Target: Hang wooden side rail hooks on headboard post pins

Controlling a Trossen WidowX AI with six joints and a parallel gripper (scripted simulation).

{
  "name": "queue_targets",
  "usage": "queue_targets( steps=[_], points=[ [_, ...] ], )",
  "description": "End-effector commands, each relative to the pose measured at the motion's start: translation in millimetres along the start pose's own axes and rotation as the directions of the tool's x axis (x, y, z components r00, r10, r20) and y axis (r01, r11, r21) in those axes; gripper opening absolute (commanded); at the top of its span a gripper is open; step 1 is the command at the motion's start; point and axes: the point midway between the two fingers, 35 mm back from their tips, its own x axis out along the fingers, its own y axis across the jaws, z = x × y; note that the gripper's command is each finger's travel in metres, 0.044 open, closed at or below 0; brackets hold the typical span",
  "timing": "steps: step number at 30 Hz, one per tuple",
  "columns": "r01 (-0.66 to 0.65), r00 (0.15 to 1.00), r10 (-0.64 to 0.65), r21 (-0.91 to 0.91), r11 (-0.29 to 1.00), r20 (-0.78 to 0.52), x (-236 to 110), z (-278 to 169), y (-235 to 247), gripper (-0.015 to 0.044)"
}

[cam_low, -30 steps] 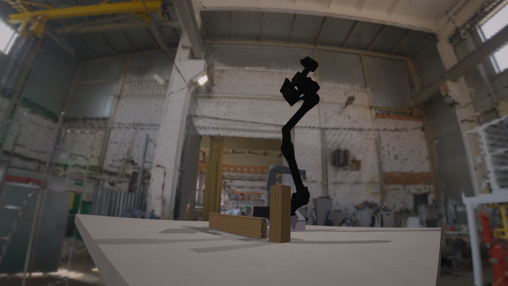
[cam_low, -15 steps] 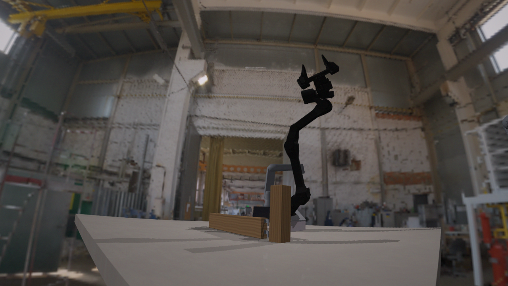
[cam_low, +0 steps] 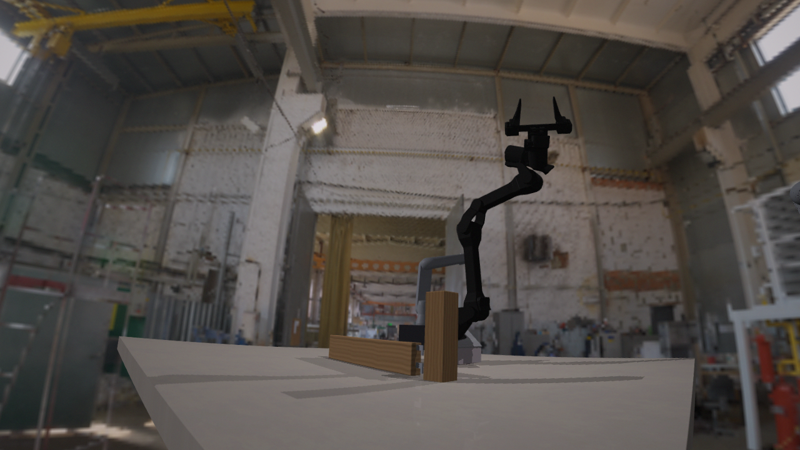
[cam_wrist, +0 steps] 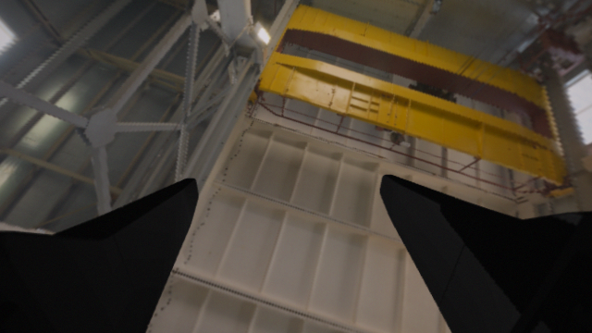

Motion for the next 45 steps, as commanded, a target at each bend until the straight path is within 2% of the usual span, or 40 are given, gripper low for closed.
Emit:
queue_targets(
  steps=[1, 7, 12, 24, 30, 36, 45],
  points=[
    [0.105, 0.993, -0.111, -0.126, 0.986, -0.045, -13.7, 11.8, -41.7, 0.044],
    [0.223, 0.966, -0.25, -0.288, 0.931, -0.061, -30.6, 35.2, -84.1, 0.044],
    [0.321, 0.932, -0.363, -0.412, 0.853, -0.025, -44.4, 67.3, -113.5, 0.044],
    [0.547, 0.818, -0.526, -0.594, 0.59, 0.231, -72.7, 182.0, -139.7, 0.044],
    [0.647, 0.752, -0.521, -0.6, 0.471, 0.403, -84.8, 244.4, -124.2, 0.044],
    [0.735, 0.677, -0.462, -0.555, 0.389, 0.573, -97.7, 302.5, -91.2, 0.044],
    [0.831, 0.527, -0.296, -0.409, 0.378, 0.797, -125.4, 376.9, -14.2, 0.044]
  ],
)
